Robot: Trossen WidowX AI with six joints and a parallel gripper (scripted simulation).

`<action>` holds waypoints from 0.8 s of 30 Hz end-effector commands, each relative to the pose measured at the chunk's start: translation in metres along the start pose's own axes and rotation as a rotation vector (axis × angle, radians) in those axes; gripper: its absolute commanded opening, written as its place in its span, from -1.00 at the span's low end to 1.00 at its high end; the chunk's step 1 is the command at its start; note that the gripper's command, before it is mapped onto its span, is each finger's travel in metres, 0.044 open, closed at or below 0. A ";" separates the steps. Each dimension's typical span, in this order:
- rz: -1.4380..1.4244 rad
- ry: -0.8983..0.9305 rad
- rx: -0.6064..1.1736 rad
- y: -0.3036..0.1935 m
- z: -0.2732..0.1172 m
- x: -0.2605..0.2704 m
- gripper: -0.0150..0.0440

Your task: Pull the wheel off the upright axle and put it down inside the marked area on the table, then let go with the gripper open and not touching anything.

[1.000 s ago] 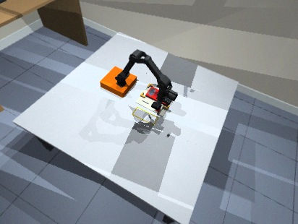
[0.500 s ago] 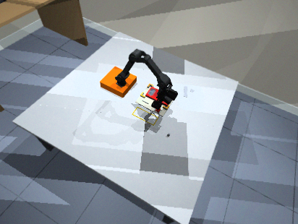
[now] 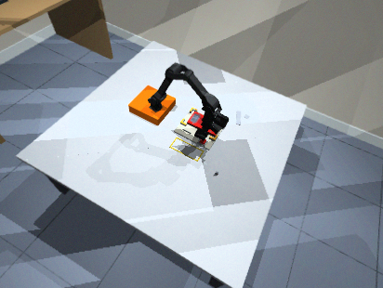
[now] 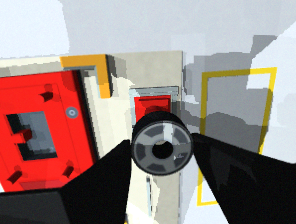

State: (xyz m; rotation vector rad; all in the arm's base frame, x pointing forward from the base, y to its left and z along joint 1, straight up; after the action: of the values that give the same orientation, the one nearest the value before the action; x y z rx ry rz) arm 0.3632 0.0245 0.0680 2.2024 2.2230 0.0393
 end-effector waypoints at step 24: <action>0.001 -0.008 -0.003 -0.021 -0.033 -0.061 -0.49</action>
State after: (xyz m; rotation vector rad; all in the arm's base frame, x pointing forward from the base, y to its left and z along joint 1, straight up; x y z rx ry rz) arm 0.3479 -0.0213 0.0962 2.2061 2.2231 0.0278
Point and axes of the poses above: the point midway between the two fingers, 35 mm back from their tips, its own z axis out along the fingers, its own x axis across the jaws, y = z × x, the point moved 1 cm from there along -z, back along the fingers, and after that the axes turned 9 degrees about z, right-handed, at the moved point
